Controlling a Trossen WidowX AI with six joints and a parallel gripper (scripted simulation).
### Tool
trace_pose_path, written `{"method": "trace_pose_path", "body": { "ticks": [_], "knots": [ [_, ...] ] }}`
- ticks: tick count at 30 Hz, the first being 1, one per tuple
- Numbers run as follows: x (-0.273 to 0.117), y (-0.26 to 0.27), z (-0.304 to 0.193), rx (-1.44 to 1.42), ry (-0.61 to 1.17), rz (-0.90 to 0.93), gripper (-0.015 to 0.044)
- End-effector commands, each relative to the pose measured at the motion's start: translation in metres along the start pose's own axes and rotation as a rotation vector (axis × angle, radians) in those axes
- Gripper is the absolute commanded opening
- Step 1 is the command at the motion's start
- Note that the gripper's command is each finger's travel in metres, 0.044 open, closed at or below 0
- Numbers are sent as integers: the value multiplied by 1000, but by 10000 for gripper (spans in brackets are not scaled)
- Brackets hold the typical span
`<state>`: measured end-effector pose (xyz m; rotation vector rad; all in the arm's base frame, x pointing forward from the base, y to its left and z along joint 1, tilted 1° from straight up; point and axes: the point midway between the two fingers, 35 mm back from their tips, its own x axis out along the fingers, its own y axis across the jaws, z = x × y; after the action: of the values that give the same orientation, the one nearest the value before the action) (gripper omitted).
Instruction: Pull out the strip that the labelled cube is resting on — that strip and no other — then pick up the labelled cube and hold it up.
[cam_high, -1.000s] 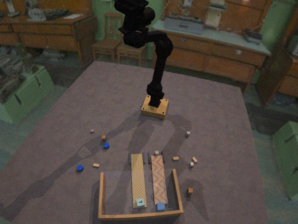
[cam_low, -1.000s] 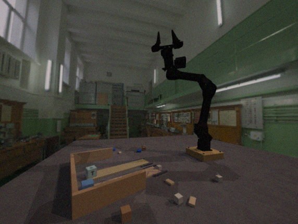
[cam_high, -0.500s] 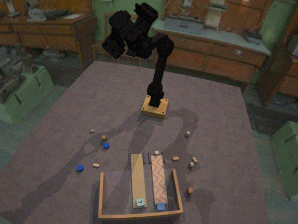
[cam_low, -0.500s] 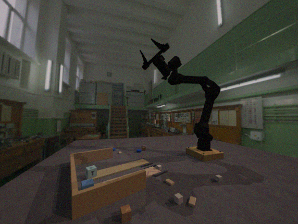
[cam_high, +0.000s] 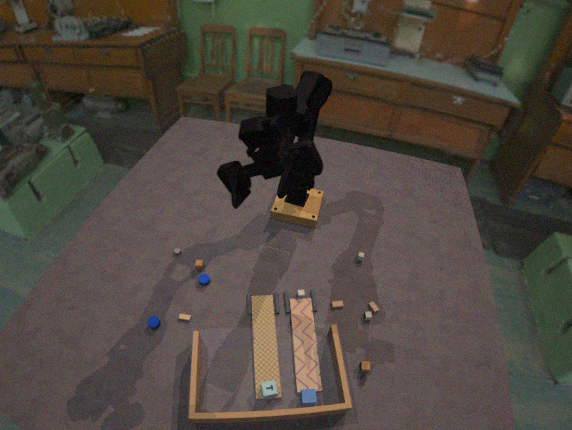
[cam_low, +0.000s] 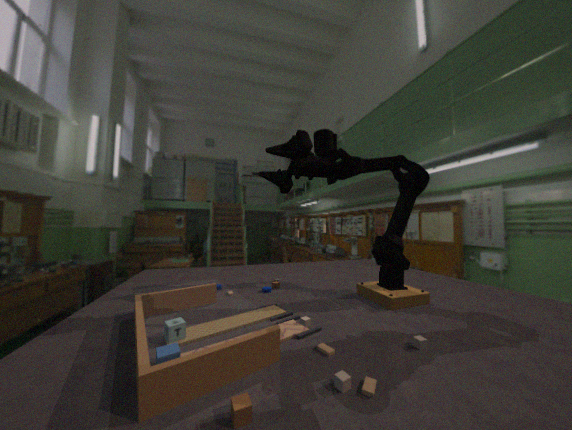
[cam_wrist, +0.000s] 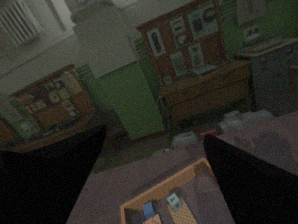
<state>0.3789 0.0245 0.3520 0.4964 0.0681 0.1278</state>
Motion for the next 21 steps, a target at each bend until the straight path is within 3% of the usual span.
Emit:
{"method": "trace_pose_path", "body": {
  "ticks": [1,8,17,21],
  "knots": [
    [-12,-18,-59,-168,188,-77,400],
    [-52,-49,-156,-484,547,-124,400],
    [-53,-50,-158,-492,557,-124,400],
    [-40,-55,-165,-514,669,-145,295]
  ]
}}
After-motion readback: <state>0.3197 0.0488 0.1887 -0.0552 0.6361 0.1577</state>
